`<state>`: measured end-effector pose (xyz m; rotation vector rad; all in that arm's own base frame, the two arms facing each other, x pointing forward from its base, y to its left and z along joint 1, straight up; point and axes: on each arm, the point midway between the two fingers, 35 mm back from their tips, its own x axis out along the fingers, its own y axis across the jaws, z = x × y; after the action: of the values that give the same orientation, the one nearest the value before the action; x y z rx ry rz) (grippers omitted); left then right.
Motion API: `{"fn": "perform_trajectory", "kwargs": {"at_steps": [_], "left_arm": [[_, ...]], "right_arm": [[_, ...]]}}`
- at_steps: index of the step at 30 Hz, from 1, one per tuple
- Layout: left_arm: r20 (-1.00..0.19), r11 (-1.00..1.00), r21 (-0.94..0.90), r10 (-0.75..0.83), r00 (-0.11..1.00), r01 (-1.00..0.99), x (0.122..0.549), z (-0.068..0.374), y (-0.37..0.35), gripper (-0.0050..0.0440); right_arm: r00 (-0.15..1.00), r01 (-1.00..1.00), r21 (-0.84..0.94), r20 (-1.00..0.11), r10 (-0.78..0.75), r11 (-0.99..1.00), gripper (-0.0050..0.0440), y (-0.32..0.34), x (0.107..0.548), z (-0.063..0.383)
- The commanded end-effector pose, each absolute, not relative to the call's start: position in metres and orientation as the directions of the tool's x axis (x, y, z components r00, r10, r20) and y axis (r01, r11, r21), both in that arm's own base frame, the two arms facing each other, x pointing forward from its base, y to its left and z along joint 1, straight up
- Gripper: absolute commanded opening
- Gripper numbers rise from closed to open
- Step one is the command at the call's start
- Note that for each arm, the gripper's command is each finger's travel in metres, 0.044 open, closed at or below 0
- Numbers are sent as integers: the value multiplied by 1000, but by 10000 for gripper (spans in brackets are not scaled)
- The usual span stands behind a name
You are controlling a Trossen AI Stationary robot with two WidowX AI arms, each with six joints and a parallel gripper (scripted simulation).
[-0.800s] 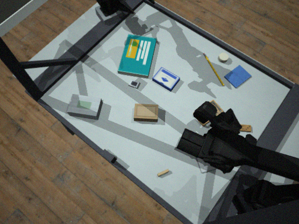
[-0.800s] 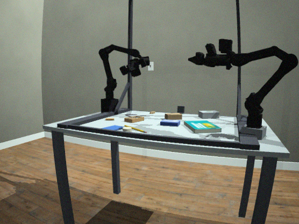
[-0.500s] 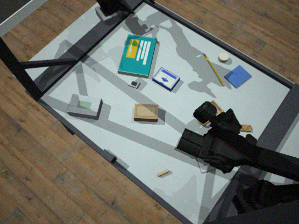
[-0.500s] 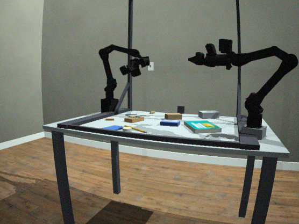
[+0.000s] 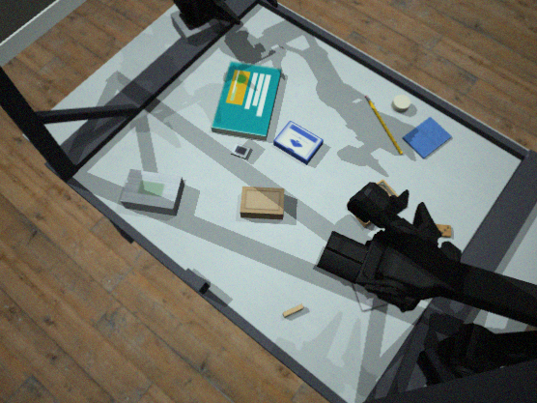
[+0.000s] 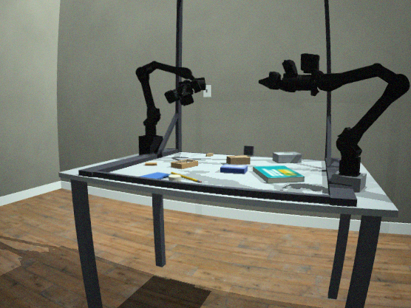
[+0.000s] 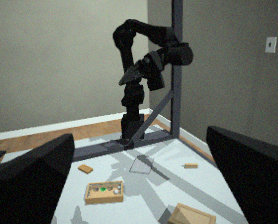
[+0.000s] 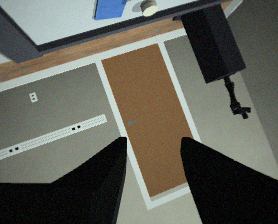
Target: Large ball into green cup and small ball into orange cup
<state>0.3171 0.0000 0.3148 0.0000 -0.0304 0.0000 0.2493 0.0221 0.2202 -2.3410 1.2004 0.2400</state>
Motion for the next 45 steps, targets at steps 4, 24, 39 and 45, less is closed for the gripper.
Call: {"fn": "perform_trajectory", "kwargs": {"at_steps": [4, 24, 39, 45], "left_arm": [[50, 1000, 0, 0, 999, 0, 316, 323, 0, 400], [50, 1000, 0, 0, 999, 0, 316, 323, 0, 400], [50, 1000, 0, 0, 999, 0, 316, 323, 0, 400], [50, 1000, 0, 0, 999, 0, 316, 323, 0, 400]], "right_arm": [[601, -795, -361, -368, -709, -487, 400, 22, 250, 224], [535, -845, -305, -453, -713, -440, 400, 22, 263, 207], [267, -952, -105, -743, -614, -287, 400, 8, 309, 133], [159, -970, -38, -849, -504, -241, 400, -1, 329, 97]]}}
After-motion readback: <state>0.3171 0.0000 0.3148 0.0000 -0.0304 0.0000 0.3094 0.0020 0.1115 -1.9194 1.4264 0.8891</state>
